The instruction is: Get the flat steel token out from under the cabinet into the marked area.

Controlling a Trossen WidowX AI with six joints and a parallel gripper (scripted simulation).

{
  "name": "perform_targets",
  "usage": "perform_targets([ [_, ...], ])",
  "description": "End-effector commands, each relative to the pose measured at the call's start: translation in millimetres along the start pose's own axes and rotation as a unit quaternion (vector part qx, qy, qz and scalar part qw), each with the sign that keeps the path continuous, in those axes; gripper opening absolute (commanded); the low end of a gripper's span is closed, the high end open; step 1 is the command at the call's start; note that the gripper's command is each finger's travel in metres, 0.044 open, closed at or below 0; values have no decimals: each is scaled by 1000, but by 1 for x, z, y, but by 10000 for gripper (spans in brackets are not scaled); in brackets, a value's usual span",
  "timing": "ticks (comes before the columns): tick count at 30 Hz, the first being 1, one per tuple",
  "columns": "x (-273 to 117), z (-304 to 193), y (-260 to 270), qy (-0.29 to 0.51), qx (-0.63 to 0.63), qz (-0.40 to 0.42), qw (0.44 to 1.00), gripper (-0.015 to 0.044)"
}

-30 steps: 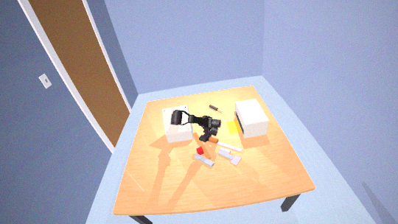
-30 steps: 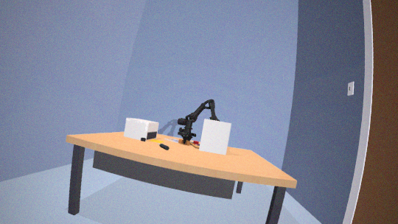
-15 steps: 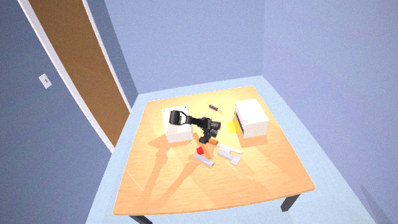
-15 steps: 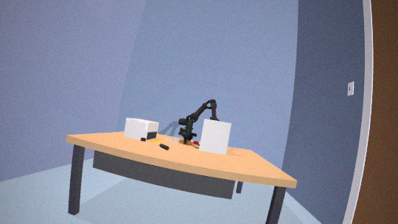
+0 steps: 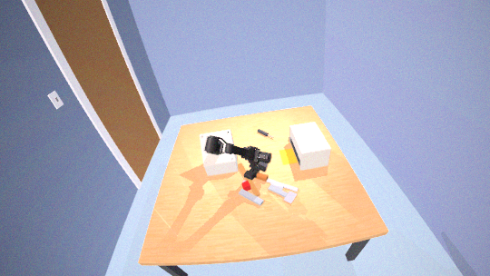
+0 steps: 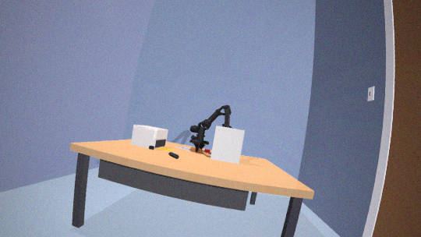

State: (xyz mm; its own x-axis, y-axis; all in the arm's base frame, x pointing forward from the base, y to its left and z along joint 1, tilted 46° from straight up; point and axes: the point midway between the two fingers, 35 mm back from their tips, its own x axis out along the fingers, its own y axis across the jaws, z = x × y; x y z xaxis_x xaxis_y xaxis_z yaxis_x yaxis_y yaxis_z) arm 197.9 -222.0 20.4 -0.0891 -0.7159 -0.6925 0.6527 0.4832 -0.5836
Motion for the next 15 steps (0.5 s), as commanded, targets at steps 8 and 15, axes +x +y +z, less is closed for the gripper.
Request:
perform_targets([
  [8, -1, 6, -12, -3, 5, -1, 1000, 0],
  [15, -1, 6, -13, -3, -15, -1, 1000, 0],
])
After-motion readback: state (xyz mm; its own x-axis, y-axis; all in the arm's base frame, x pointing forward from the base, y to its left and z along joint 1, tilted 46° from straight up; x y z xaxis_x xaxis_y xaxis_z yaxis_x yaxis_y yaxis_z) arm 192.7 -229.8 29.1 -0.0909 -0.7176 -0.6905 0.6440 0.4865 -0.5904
